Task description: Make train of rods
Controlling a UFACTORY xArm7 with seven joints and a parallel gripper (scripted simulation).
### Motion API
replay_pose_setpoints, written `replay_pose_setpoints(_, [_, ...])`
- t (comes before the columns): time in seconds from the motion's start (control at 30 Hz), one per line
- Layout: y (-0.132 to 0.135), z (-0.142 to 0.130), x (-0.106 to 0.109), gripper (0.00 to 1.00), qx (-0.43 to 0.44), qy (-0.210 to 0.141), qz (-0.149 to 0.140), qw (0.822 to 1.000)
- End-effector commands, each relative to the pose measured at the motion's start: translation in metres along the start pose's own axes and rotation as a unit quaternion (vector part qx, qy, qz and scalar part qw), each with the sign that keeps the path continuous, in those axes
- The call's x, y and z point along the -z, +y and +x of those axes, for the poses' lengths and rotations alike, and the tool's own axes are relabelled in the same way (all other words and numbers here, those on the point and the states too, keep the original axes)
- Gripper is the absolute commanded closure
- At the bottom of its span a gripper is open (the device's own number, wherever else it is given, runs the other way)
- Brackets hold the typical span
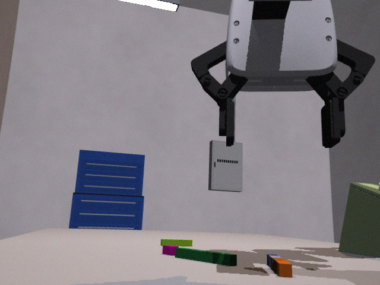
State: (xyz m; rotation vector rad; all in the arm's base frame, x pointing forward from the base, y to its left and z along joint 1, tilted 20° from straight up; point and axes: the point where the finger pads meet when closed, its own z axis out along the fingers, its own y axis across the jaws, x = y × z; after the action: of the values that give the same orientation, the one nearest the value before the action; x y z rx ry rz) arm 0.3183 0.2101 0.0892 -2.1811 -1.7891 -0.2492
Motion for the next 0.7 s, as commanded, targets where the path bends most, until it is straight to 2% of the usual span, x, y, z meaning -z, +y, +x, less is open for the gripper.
replay_pose_setpoints(0.0, [0.002,0.001,0.017,0.00,0.000,0.001,-0.002,1.000])
replay_pose_setpoints(0.3, [0.001,0.001,0.063,0.00,0.000,0.001,-0.002,1.000])
replay_pose_setpoints(0.67, [0.001,0.001,0.078,0.00,0.000,0.001,-0.002,1.000])
